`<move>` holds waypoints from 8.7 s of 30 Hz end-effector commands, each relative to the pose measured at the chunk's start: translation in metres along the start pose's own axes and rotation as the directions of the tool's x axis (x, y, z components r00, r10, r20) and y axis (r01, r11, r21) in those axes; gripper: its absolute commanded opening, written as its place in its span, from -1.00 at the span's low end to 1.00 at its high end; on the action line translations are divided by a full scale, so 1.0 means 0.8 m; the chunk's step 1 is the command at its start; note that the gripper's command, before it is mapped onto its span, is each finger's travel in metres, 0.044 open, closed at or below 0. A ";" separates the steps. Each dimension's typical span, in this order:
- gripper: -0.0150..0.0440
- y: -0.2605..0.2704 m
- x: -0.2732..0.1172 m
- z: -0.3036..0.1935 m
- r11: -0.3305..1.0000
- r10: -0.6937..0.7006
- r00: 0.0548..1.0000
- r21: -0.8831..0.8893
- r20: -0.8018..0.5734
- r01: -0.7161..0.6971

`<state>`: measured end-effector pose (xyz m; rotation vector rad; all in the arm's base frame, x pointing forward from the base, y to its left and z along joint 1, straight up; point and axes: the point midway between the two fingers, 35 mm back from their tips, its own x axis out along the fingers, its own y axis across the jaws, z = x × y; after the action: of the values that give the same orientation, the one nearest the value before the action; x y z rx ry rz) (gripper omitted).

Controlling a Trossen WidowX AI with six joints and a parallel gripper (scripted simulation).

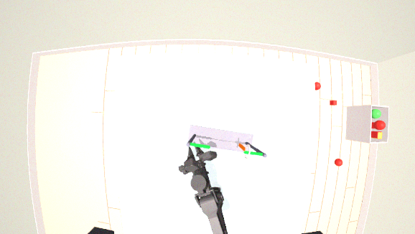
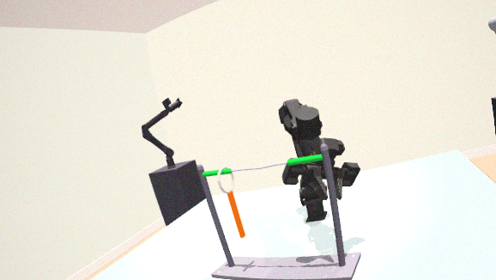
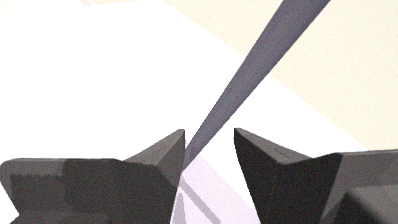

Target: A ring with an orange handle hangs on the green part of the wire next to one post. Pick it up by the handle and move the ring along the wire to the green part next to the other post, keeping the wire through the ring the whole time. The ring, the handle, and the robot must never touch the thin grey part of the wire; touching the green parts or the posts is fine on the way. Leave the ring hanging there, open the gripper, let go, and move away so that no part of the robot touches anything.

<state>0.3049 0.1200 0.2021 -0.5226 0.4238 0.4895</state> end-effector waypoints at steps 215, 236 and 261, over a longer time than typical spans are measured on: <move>-1.00 -0.189 -0.030 -0.181 0.688 -0.562 0.825 0.584 0.053 0.431; -1.00 -0.173 -0.020 -0.168 0.700 -0.556 0.829 0.568 0.053 0.433; -1.00 -0.155 -0.008 -0.153 0.717 -0.549 0.834 0.544 0.055 0.436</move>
<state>0.3351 -0.0468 0.1541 -0.0395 0.1740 -0.1034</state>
